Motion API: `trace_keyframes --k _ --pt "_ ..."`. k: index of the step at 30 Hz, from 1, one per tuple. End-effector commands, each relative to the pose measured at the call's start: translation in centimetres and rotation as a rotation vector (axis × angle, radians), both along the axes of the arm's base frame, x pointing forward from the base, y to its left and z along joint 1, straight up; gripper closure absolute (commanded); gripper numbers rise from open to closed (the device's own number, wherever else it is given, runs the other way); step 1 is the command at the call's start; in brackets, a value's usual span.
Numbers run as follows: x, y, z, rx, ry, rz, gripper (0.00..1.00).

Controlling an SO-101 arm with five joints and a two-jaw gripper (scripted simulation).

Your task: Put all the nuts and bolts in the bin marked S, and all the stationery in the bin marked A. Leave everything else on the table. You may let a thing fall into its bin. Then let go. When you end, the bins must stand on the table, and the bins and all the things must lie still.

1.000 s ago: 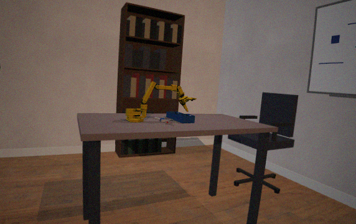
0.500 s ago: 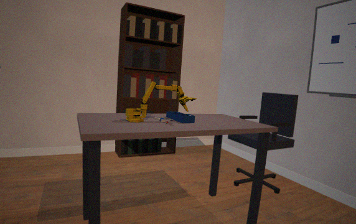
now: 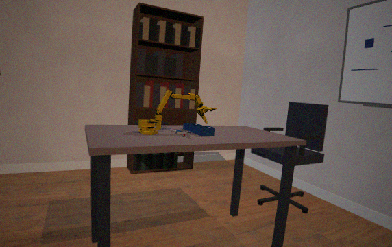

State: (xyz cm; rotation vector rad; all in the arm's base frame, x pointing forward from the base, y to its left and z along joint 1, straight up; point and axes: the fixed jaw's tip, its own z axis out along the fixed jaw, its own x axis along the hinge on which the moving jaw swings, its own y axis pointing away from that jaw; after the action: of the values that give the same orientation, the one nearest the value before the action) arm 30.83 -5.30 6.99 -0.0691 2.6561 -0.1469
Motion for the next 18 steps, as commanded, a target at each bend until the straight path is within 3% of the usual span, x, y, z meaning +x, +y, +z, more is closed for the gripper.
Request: trace_keyframes --k 1,11,18 --pt "0.6 -0.5 1.4 -0.017 -0.057 0.000 0.00" --pt "0.6 -0.3 1.3 -0.014 -0.057 0.000 0.00" --pt "0.8 1.7 1.2 0.025 -0.057 -0.001 0.00"
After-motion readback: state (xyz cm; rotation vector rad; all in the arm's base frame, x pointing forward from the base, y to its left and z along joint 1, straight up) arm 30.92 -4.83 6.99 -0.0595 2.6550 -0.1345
